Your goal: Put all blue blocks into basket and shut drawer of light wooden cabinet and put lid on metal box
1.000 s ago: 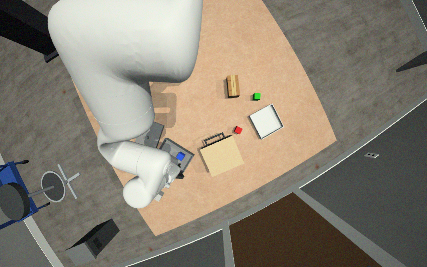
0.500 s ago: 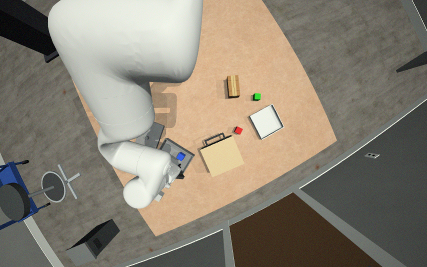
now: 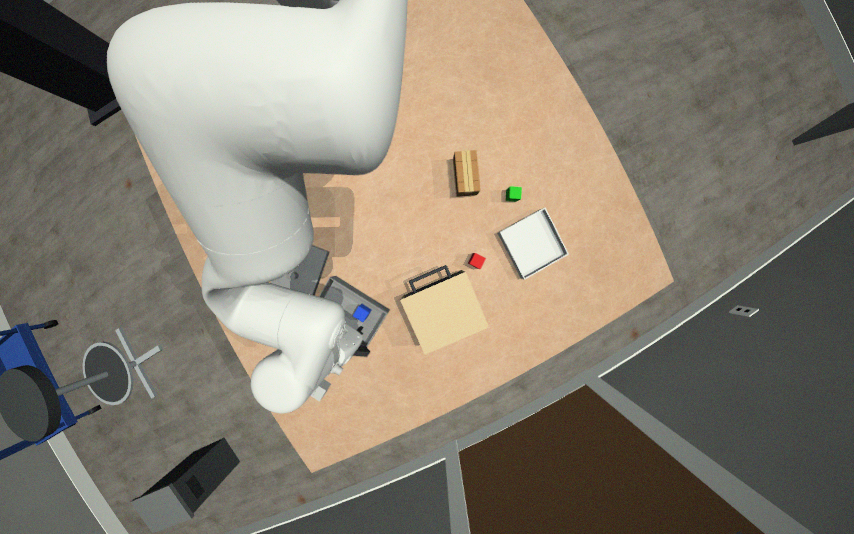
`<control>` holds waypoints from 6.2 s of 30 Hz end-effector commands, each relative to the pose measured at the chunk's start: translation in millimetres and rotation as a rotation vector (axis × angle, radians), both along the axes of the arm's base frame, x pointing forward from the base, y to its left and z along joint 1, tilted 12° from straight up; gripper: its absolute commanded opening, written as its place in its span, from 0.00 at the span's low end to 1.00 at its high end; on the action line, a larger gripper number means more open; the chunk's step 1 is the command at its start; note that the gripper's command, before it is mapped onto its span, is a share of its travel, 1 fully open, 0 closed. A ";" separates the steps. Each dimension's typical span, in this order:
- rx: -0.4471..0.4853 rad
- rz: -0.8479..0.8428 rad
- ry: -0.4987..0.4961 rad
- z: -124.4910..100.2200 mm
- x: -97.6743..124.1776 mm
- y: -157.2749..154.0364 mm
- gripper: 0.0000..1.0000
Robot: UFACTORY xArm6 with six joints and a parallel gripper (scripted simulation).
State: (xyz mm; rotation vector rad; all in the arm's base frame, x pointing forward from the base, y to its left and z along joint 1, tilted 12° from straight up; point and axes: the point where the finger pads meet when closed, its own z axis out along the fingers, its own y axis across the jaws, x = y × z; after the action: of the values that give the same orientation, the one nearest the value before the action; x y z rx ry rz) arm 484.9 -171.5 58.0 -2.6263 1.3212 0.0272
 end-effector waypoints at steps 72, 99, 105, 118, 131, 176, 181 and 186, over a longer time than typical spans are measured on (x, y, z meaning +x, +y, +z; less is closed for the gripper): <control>-0.002 0.000 -0.004 -103.4 12.1 18.3 0.61; -0.002 0.000 -0.004 -110.3 12.6 19.6 0.61; -0.002 0.000 -0.004 -114.5 13.0 20.4 0.61; -0.002 0.000 -0.004 -122.1 13.6 21.8 0.61; -0.002 0.000 -0.004 -126.3 13.9 22.6 0.61; -0.002 0.000 -0.004 -126.9 13.9 22.7 0.00; -0.002 0.000 -0.004 -126.9 13.9 22.7 0.00; -0.002 0.000 -0.004 -126.9 13.9 22.7 0.00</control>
State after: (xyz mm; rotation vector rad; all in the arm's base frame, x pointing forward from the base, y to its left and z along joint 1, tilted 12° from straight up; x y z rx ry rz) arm 497.3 -147.9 -70.6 -2.6265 1.3212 0.0271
